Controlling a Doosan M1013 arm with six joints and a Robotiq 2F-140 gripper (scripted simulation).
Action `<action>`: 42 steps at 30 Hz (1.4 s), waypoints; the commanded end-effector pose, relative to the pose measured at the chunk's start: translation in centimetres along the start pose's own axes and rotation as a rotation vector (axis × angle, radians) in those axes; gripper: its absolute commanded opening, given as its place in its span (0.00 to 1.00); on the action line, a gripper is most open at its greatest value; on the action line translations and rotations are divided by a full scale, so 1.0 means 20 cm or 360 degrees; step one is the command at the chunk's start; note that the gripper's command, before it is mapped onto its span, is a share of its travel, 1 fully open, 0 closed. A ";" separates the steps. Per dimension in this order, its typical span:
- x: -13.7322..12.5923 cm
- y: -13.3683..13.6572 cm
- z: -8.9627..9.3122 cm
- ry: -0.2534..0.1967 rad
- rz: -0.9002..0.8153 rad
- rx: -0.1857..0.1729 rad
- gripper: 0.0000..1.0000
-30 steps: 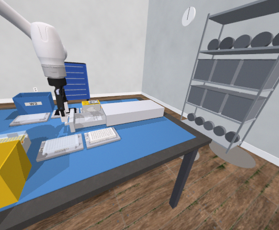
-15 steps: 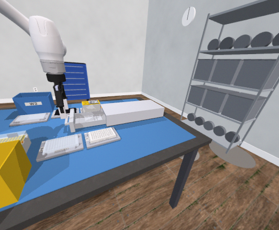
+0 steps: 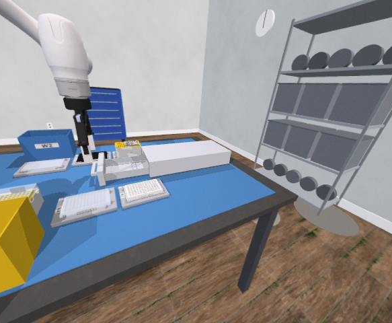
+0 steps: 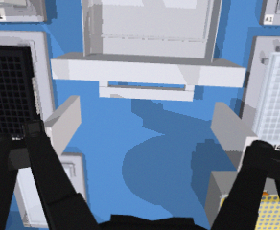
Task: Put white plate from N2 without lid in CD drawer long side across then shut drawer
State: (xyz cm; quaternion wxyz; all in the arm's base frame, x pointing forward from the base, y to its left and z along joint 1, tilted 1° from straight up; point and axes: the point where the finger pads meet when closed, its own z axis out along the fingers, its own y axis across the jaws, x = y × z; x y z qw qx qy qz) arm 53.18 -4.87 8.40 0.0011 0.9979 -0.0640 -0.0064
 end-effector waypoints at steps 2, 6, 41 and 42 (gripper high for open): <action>0.00 0.00 -0.02 0.0000 0.0000 0.0000 0.87; 0.00 0.00 -0.04 0.0000 0.0000 0.0000 0.87; 0.00 0.00 -0.21 0.0000 0.0000 0.0000 0.87; 0.00 0.00 -0.21 0.0000 0.0000 0.0000 0.87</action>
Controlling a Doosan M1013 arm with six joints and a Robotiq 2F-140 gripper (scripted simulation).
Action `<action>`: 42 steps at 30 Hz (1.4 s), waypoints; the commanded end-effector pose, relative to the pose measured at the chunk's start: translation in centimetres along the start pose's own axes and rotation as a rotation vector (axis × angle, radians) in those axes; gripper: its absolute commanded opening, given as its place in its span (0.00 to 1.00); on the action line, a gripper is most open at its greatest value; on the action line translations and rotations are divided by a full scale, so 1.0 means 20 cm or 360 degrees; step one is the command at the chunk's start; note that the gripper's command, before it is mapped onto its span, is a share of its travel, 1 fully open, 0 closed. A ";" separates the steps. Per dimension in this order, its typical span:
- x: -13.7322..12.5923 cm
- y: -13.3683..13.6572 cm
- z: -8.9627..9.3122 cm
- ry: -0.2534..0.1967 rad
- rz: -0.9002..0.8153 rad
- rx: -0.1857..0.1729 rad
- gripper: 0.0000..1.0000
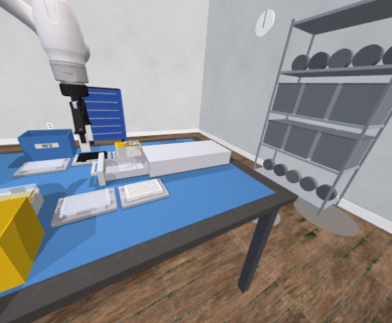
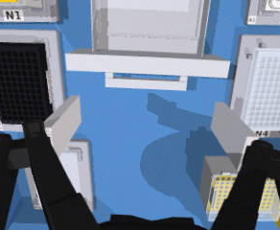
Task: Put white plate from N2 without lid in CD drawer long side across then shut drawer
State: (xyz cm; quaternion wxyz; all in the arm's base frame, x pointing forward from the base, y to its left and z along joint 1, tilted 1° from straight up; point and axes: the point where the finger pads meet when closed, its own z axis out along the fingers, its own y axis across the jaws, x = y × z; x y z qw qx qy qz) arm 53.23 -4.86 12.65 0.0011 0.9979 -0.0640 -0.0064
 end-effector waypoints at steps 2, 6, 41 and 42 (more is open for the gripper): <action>0.01 0.01 0.00 0.0000 -0.0053 0.0000 0.66; 0.07 0.08 0.00 0.0000 -0.0077 0.0000 0.66; 0.47 0.54 -0.02 0.0000 -0.0077 0.0000 0.66; 0.49 0.56 -0.03 0.0000 -0.0077 0.0000 0.66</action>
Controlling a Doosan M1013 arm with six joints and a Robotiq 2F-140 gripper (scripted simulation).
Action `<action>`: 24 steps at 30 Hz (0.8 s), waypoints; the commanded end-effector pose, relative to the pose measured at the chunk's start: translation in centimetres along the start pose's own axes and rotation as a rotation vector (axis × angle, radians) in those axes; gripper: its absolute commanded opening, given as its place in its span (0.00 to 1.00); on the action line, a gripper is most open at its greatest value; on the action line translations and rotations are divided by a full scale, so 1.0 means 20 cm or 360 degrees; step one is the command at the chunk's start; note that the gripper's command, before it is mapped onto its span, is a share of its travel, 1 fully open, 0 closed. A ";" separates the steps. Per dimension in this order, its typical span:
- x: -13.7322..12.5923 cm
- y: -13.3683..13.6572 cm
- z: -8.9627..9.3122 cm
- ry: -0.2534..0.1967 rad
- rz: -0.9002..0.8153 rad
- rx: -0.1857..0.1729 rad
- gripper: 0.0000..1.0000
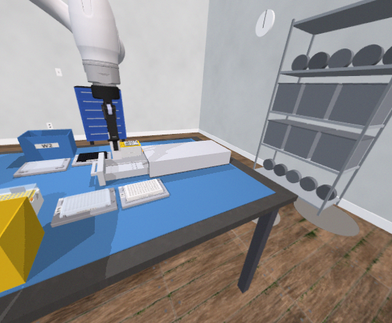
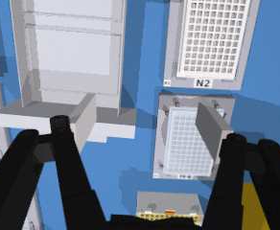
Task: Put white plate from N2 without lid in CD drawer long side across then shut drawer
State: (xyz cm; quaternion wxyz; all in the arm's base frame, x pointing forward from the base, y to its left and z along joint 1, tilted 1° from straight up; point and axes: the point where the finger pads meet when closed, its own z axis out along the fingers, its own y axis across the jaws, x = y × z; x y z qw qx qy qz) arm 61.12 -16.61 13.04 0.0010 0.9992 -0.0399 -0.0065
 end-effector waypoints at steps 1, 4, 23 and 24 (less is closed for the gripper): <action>0.03 0.04 0.00 0.0000 0.0000 0.0000 0.66; 0.05 0.06 0.00 0.0000 0.0000 0.0000 0.66; 0.26 0.32 -0.01 0.0000 0.0000 0.0000 0.66; 0.27 0.34 -0.01 0.0000 0.0000 0.0000 0.66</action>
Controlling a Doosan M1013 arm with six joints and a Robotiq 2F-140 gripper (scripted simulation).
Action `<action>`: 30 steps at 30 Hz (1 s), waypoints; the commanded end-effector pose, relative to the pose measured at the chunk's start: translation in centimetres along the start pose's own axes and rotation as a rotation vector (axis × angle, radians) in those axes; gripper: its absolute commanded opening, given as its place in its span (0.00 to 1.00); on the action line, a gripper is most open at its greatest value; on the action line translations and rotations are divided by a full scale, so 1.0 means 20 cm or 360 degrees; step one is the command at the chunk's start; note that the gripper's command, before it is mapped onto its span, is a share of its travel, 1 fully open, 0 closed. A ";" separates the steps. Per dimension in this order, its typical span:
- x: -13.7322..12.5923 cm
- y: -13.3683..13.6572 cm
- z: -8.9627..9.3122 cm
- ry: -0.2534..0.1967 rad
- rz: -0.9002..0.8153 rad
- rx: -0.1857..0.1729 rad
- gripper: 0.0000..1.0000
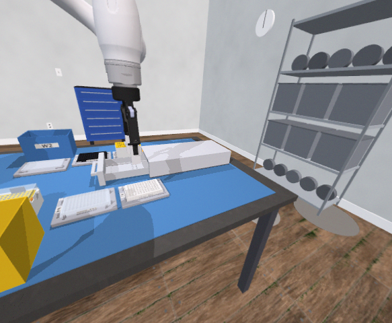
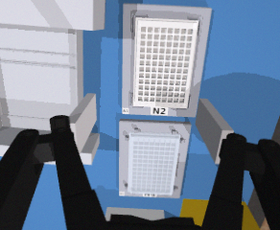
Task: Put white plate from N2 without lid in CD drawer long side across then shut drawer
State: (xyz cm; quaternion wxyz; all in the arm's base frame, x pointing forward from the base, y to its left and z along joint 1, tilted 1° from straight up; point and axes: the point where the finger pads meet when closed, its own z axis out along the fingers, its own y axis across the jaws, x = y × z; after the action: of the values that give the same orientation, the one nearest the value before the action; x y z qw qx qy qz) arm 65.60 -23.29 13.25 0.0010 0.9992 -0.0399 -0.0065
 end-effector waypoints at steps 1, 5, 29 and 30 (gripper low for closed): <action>0.03 0.04 0.00 0.0000 0.0000 0.0000 0.66; 0.08 0.10 -0.01 0.0000 0.0000 0.0000 0.66; 0.10 0.12 0.08 0.0000 0.0000 0.0000 0.66; 0.10 0.12 0.08 0.0000 0.0000 0.0000 0.66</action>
State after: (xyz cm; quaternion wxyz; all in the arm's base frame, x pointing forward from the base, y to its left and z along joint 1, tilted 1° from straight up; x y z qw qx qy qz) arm 67.36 -25.93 11.68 0.0010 0.9992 -0.0398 -0.0066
